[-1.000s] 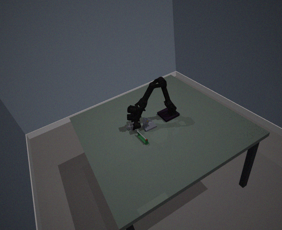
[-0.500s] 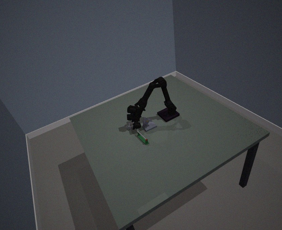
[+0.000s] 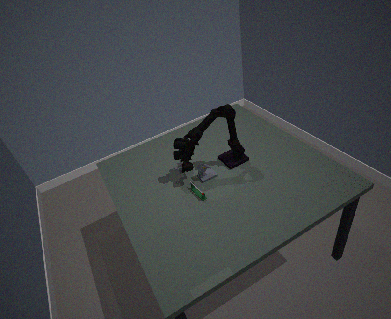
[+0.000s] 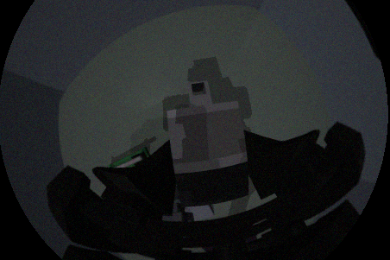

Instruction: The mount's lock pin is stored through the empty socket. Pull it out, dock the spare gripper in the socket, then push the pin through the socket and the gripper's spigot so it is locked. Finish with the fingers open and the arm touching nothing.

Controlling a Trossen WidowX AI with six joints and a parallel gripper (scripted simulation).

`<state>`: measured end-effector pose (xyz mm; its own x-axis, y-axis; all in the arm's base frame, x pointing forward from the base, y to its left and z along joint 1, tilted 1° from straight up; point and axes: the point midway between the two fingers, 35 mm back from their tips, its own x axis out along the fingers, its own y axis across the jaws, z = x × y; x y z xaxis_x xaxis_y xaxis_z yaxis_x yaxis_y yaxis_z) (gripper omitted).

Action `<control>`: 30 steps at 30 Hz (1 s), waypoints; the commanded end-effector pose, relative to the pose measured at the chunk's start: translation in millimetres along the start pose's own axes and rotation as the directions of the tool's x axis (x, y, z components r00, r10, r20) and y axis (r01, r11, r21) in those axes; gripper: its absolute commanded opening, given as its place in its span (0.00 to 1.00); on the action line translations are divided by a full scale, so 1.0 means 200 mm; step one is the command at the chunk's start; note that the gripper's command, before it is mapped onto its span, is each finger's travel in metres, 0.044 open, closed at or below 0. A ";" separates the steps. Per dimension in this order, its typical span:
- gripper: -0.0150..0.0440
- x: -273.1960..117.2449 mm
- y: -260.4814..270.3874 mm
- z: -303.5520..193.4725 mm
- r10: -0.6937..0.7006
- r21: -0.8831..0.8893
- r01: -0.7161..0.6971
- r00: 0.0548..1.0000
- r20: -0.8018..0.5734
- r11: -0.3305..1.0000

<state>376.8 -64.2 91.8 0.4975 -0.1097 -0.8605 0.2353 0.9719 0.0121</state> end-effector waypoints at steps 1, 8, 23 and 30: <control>0.25 -0.11 0.00 0.07 0.002 0.004 -0.003 1.000 0.028 1.000; 0.25 -0.25 0.00 0.11 0.002 0.004 -0.002 1.000 0.027 1.000; 0.25 -0.22 -0.01 0.07 0.010 0.009 -0.010 1.000 -0.004 1.000; 0.25 -0.22 -0.04 -0.01 0.064 0.053 -0.061 0.995 -0.073 0.997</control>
<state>354.4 -65.1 126.5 0.4500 -0.0526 -0.8915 0.2451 0.9672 0.0667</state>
